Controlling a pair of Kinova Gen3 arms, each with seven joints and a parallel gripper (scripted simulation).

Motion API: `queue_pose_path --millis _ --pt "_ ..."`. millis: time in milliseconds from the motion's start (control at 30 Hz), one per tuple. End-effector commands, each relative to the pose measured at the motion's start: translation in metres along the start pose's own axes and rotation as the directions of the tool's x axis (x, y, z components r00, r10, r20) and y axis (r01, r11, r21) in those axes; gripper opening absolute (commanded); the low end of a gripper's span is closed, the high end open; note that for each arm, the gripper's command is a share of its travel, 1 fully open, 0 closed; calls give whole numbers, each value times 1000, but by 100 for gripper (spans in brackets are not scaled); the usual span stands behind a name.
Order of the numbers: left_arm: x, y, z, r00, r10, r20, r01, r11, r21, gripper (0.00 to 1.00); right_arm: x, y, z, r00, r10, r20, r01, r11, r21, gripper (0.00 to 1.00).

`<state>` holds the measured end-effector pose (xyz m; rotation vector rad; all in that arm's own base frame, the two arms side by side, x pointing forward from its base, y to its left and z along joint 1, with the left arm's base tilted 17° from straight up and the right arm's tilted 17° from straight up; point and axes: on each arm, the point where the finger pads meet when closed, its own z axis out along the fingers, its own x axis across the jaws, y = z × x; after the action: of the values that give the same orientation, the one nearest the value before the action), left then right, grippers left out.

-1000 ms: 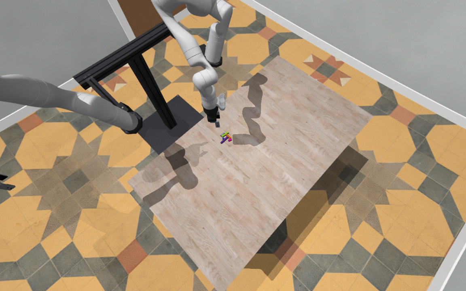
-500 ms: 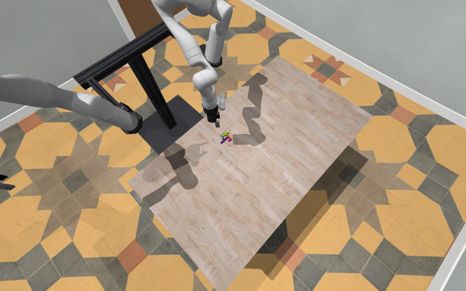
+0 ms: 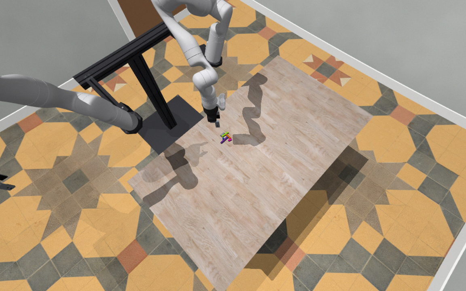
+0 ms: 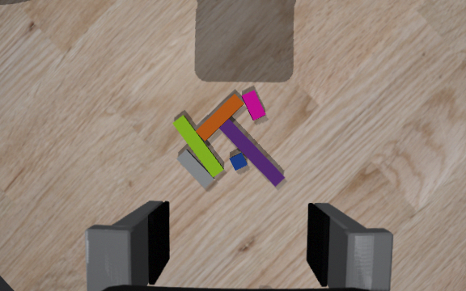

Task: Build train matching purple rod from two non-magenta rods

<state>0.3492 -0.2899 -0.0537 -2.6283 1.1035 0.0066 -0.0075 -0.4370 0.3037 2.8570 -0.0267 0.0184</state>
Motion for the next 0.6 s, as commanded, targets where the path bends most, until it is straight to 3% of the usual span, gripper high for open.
queue_pose_path --millis 0,567 --pt "1 0 -1 1000 0 -2 0 1000 0 100 0 0 -1 1000 0 0 0 1000 -2 100" --pt "1 -5 5 997 76 8 -76 997 7 100 0 0 -1 1000 0 0 0 1000 -2 100"
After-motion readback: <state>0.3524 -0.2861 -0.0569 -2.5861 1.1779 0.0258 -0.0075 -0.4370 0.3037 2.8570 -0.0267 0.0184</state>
